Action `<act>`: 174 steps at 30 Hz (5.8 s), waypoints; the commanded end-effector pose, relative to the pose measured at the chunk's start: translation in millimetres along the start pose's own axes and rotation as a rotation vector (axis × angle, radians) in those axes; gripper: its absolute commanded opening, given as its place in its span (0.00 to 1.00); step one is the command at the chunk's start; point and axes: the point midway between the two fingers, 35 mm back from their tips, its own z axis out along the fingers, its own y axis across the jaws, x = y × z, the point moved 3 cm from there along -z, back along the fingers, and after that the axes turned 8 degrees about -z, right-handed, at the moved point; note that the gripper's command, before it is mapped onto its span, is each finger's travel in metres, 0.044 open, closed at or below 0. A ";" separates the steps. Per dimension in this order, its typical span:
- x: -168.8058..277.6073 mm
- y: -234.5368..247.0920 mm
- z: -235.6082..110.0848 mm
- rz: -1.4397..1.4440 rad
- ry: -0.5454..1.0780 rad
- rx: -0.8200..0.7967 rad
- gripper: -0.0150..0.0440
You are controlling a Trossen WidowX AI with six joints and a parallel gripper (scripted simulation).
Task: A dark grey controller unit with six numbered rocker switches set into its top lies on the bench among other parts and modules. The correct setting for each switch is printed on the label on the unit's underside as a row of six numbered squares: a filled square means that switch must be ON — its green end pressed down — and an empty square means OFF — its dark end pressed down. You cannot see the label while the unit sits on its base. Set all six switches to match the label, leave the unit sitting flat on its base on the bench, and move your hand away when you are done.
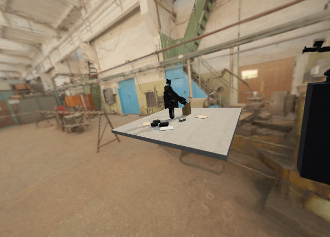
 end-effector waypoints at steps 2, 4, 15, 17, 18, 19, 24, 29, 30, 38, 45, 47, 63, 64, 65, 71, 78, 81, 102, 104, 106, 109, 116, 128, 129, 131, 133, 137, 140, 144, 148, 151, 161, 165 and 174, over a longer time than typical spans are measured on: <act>-5.5 -0.1 4.7 0.006 -0.002 -0.017 0.83; -7.1 -0.3 5.0 0.006 -0.002 -0.017 0.83; -15.8 -1.5 6.5 0.006 -0.002 -0.017 0.83; -17.4 -1.8 6.9 0.006 -0.002 -0.017 0.83; -18.2 -1.9 7.0 0.006 -0.003 -0.017 0.83; -19.0 -2.0 7.2 0.006 -0.003 -0.017 0.83; -22.9 -2.5 8.1 0.006 -0.003 -0.017 0.83; -26.8 -3.1 9.1 0.006 -0.003 -0.017 0.83; -27.6 -3.2 9.3 0.006 -0.003 -0.017 0.83; -33.7 -4.0 11.0 0.006 -0.003 -0.017 0.83; -39.0 -4.8 12.7 0.007 -0.003 -0.017 0.83; -40.5 -5.0 13.2 0.007 -0.003 -0.017 0.83; -52.3 -6.6 17.7 0.007 -0.003 -0.017 0.83; -53.0 -6.7 18.0 0.007 -0.003 -0.017 0.83; -53.7 -6.8 18.3 0.007 -0.003 -0.017 0.83; -58.0 -7.4 20.2 0.007 -0.004 -0.017 0.83; -62.9 -8.1 22.6 0.007 -0.004 -0.017 0.83; -64.9 -8.4 23.7 0.007 -0.004 -0.017 0.83; -78.8 -10.3 31.9 0.007 -0.004 -0.016 0.83; -80.1 -10.4 32.7 0.007 -0.004 -0.016 0.83; -81.3 -10.6 33.6 0.007 -0.004 -0.016 0.83; -83.2 -10.9 34.9 0.007 -0.004 -0.016 0.83; -87.4 -11.4 38.2 0.007 -0.004 -0.016 0.83; -94.3 -12.3 44.1 0.008 -0.004 -0.016 0.83; -94.9 -12.4 44.7 0.008 -0.004 -0.016 0.83; -96.0 -12.6 45.7 0.008 -0.004 -0.016 0.83; -97.1 -12.7 46.8 0.008 -0.004 -0.016 0.83; -99.2 -13.0 49.0 0.008 -0.004 -0.016 0.83; -100.8 -13.2 50.6 0.008 -0.004 -0.016 0.83; -102.9 -13.5 52.9 0.008 -0.004 -0.016 0.83; -104.9 -13.7 55.2 0.008 -0.004 -0.016 0.83; -106.3 -13.9 57.0 0.008 -0.004 -0.016 0.83; -111.0 -14.5 63.0 0.008 -0.004 -0.016 0.83; -112.7 -14.7 65.5 0.008 -0.004 -0.016 0.83; -116.4 -15.1 71.4 0.008 -0.004 -0.016 0.83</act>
